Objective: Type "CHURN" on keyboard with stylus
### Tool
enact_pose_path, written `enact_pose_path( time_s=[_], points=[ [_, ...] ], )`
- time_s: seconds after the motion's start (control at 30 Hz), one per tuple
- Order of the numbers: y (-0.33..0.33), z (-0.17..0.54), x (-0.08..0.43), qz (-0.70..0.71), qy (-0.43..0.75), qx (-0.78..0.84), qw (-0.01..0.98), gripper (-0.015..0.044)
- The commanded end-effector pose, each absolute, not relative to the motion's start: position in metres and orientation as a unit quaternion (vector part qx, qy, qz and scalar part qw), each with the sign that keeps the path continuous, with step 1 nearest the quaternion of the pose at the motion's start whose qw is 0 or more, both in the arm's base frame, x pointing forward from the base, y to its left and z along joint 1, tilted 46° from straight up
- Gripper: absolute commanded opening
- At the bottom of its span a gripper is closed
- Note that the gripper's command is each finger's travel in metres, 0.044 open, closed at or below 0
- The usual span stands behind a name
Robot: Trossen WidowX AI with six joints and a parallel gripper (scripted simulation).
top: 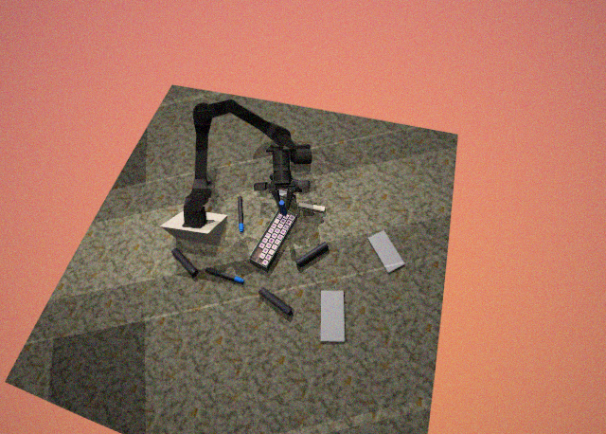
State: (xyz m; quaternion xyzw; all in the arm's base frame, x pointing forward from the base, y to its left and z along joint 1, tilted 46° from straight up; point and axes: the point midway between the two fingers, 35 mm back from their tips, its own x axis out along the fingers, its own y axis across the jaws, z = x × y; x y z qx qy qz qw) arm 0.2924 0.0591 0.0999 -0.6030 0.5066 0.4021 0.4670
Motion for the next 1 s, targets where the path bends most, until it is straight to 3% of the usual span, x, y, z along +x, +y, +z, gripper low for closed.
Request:
enact_pose_path(
  time_s=[0.0,0.3,0.5,0.57,0.97],
  points=[
    [0.049,0.111,0.292,0.401,0.506,-0.605,0.467,0.0081],
    [0.037,0.120,0.290,0.400,0.507,-0.602,0.469,0.0085],
    [0.037,0.120,0.290,0.400,0.507,-0.602,0.469,0.0045],
    [0.035,0.119,0.290,0.400,0.507,-0.602,0.469,0.0000],
    [-0.005,0.078,0.285,0.401,0.508,-0.603,0.467,0.0000]
  ],
)
